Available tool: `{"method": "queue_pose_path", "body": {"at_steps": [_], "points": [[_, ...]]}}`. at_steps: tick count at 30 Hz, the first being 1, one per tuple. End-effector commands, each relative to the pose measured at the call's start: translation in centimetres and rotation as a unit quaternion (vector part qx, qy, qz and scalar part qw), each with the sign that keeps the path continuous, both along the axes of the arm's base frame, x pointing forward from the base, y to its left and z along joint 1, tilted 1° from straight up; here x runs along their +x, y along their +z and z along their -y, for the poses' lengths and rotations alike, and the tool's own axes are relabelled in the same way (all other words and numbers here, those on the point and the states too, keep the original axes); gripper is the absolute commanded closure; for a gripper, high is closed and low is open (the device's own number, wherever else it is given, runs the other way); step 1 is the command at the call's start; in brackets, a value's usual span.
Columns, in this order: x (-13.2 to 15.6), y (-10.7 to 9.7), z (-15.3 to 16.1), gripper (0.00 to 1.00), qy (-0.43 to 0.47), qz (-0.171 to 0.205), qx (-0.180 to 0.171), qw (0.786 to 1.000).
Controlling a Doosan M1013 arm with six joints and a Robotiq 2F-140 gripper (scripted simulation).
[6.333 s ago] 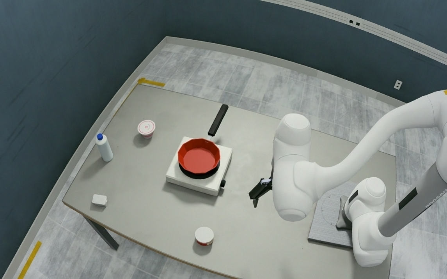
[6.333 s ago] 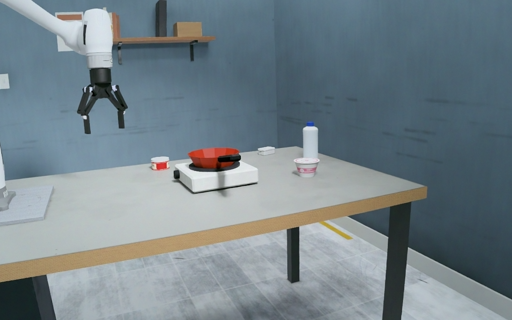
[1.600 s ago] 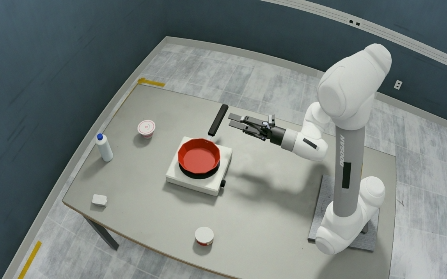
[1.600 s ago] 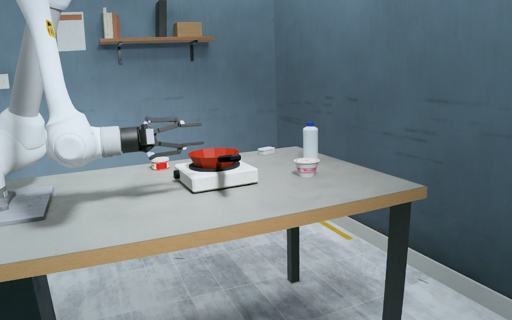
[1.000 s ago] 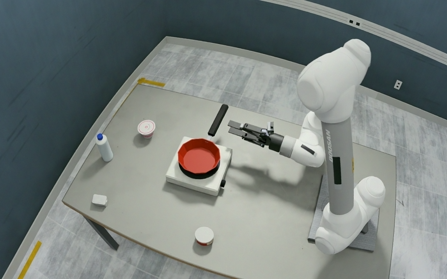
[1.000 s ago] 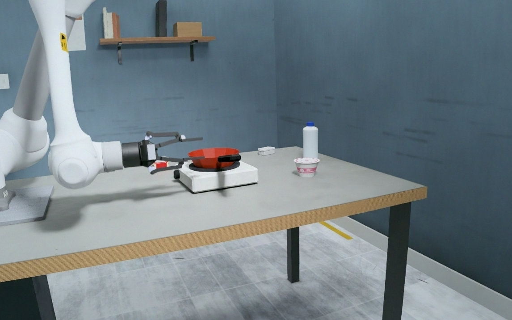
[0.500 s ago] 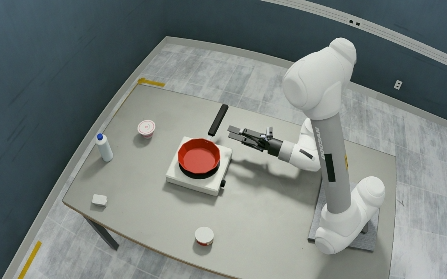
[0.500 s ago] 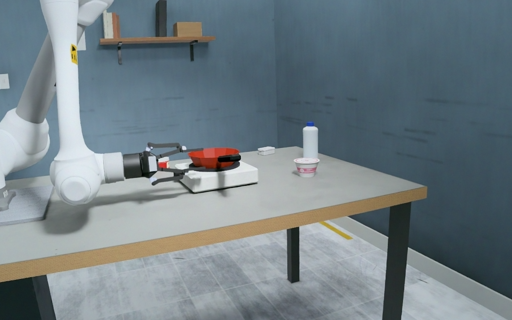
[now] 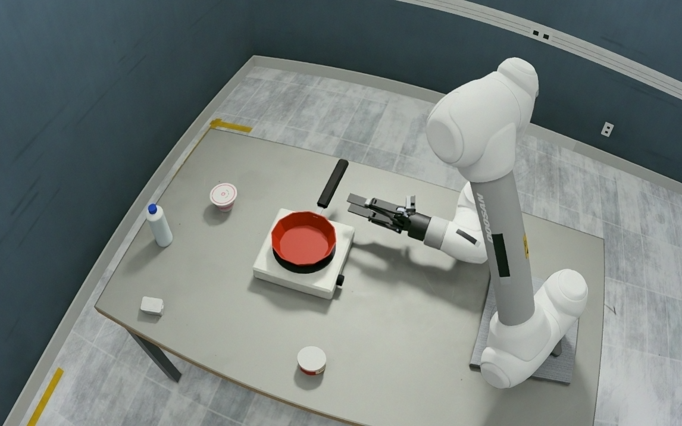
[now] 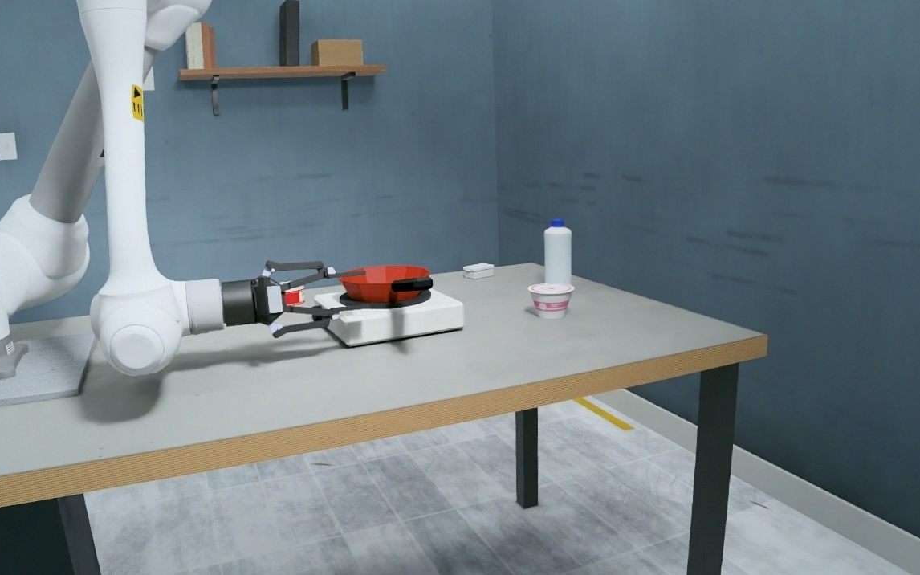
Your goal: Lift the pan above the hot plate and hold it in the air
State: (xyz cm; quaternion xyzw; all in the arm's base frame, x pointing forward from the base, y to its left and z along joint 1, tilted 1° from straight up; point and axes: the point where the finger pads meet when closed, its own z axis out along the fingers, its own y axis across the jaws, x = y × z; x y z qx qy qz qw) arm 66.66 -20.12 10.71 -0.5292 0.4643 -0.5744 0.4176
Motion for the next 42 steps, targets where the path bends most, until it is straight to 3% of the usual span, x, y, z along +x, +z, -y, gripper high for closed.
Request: {"method": "queue_pose_path", "body": {"at_steps": [1,42], "points": [[0.0,0.1,0.0,0.59,0.0,0.0,0.0,1.0],[2.3,0.1,0.2,0.59,0.0,0.0,0.0,1.0]]}}
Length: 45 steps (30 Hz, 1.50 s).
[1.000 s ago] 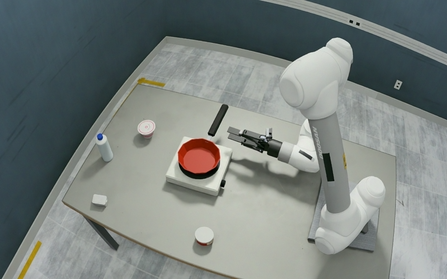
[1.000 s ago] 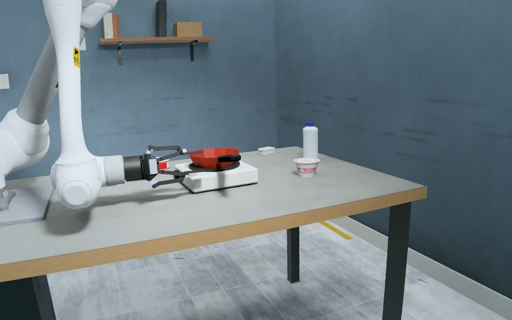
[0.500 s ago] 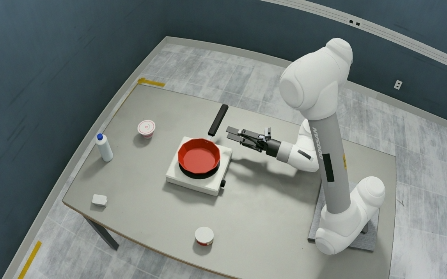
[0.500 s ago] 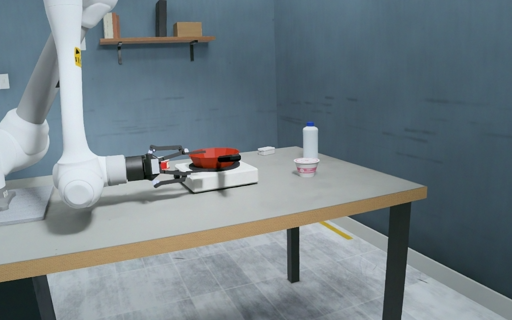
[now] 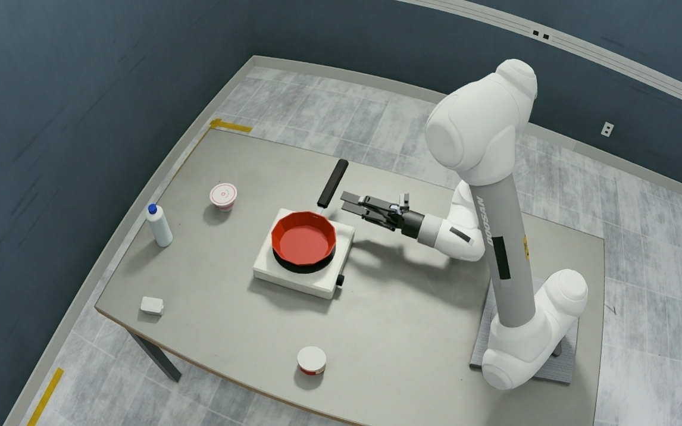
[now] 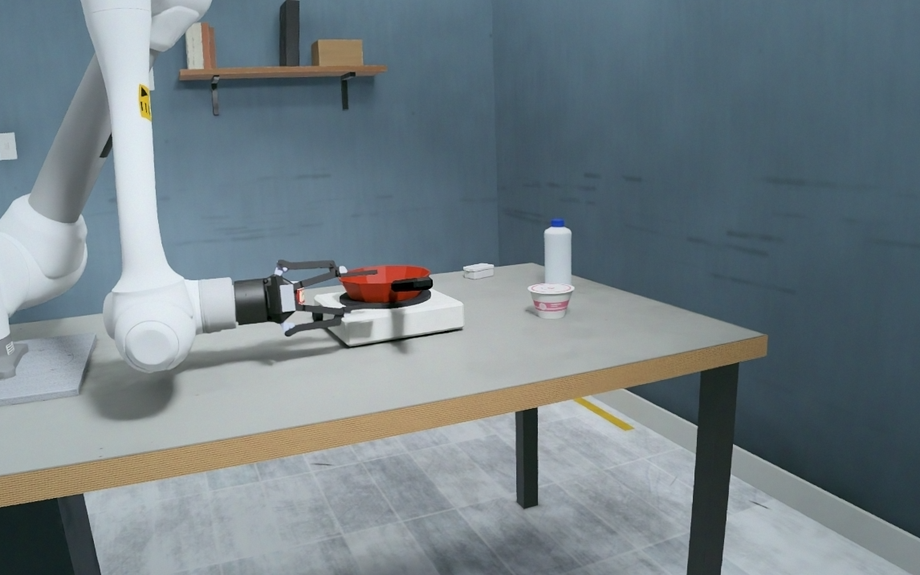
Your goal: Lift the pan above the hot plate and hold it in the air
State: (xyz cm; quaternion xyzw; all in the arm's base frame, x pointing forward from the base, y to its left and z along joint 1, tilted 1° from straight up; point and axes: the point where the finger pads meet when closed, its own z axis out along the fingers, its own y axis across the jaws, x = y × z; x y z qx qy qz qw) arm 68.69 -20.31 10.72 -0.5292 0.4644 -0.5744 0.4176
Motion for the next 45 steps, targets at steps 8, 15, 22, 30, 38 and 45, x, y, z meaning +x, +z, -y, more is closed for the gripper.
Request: {"method": "queue_pose_path", "body": {"at_steps": [8,15,22,30,38,45], "points": [[1.4,0.1,0.1,0.59,0.0,0.0,0.0,1.0],[2.3,0.1,0.2,0.59,0.0,0.0,0.0,1.0],[3.4,0.1,0.3,0.59,0.0,0.0,0.0,1.0],[4.7,0.1,0.4,0.59,0.0,0.0,0.0,1.0],[5.6,0.1,0.5,0.59,0.0,0.0,0.0,1.0],[6.4,0.1,0.6,0.59,0.0,0.0,0.0,1.0]]}}
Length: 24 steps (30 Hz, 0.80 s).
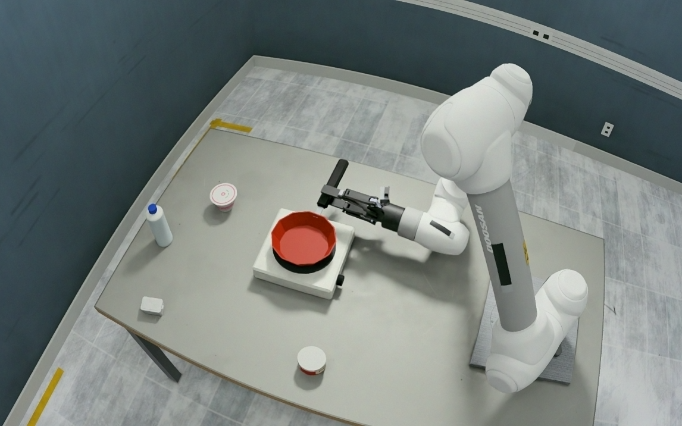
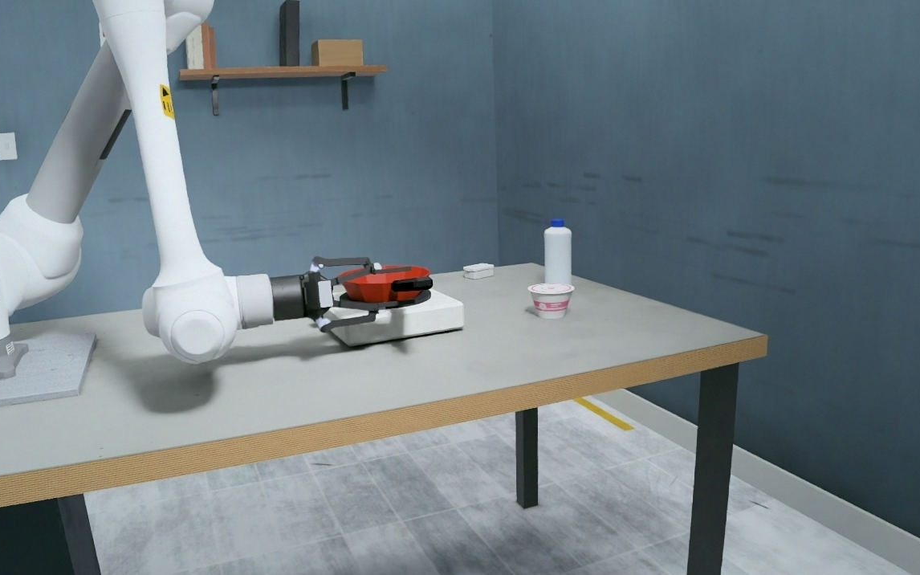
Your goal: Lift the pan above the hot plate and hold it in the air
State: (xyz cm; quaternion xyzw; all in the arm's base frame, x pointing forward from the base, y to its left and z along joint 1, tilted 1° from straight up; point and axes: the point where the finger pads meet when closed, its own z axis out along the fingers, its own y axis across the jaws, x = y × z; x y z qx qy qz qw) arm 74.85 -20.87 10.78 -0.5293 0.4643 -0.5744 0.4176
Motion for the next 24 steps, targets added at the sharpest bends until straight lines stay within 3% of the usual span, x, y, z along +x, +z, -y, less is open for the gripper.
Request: {"method": "queue_pose_path", "body": {"at_steps": [1,24], "points": [[0.4,0.1,0.0,0.59,0.0,0.0,0.0,1.0],[1.7,0.1,0.2,0.59,0.0,0.0,0.0,1.0]]}}
